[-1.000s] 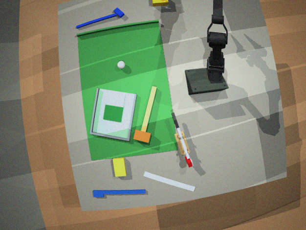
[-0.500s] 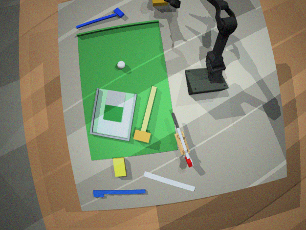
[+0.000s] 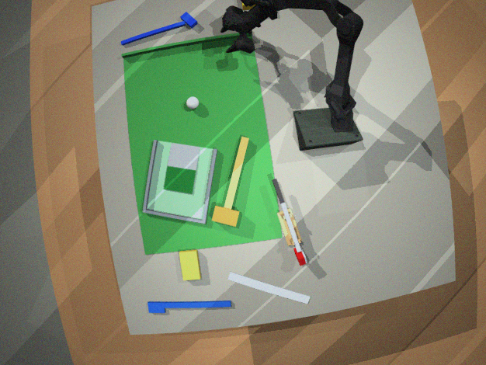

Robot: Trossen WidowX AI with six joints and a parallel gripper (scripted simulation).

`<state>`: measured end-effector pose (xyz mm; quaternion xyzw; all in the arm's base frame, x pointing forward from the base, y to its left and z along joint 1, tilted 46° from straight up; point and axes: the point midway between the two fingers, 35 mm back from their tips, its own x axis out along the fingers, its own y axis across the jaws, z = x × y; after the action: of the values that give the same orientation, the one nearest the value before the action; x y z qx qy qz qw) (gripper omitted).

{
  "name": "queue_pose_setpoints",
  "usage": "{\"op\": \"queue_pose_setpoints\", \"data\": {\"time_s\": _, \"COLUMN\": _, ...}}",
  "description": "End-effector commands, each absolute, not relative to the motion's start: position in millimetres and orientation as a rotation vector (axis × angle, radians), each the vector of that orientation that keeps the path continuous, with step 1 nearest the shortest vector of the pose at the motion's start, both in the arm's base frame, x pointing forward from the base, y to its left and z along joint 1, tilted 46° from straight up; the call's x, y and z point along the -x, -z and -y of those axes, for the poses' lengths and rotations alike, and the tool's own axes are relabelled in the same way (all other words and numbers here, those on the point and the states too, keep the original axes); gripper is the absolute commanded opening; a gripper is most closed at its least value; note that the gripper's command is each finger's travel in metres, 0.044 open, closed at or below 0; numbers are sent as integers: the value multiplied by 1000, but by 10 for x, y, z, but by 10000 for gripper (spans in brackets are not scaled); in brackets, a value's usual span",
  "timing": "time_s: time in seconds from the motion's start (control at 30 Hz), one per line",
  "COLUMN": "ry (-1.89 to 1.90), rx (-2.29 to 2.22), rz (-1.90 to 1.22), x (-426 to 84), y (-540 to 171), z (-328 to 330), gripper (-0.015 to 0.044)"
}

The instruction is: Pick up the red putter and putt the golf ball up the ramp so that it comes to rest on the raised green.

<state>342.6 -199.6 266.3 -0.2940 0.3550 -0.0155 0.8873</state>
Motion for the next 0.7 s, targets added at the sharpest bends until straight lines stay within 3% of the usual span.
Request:
{"op": "queue_pose_setpoints", "data": {"time_s": 0.0, "ry": -91, "rx": 615, "rz": -823, "x": -3647, "y": -2273, "z": 1614, "gripper": 440}}
{"op": "queue_pose_setpoints", "data": {"time_s": 0.37, "ry": -478, "rx": 713, "rz": -1089, "x": -3941, "y": -1088, "z": 208, "gripper": 440}}
{"op": "queue_pose_setpoints", "data": {"time_s": 0.67, "ry": -849, "rx": 1041, "rz": -1287, "x": -3466, "y": -167, "z": -1003, "gripper": 440}}
